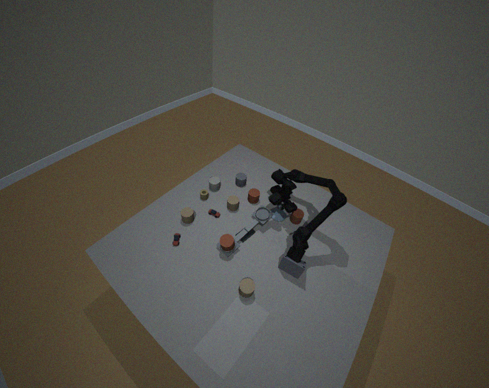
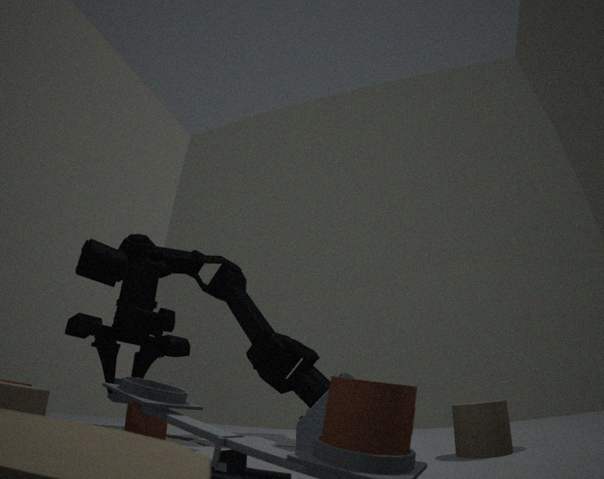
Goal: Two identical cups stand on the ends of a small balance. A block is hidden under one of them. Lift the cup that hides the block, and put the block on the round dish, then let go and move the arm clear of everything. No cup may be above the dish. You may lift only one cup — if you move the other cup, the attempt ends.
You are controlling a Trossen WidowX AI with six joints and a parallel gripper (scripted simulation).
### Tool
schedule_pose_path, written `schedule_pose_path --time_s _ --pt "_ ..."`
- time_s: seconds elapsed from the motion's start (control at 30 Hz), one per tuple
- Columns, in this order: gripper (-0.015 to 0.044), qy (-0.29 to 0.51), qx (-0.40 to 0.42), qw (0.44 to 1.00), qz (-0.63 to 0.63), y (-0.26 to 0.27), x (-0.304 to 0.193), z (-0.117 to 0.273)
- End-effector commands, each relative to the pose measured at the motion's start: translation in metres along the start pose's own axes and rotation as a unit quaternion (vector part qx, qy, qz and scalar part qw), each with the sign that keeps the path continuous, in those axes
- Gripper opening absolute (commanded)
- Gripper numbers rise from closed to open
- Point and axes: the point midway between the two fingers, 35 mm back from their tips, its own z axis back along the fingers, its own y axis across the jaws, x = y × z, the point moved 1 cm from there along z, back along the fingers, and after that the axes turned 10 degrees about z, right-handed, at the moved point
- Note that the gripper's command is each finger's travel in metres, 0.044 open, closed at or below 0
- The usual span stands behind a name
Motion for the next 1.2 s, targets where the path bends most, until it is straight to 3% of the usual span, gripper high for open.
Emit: schedule_pose_path --time_s 0.0,0.83,1.17 --pt "0.0000 -0.002 0.001 1.000 0.002 0.001 0.001 -0.011" --pt "0.0000 0.001 0.000 1.000 0.002 0.001 0.000 -0.055" --pt "0.0262 0.003 0.001 1.000 0.000 0.001 -0.001 -0.050"
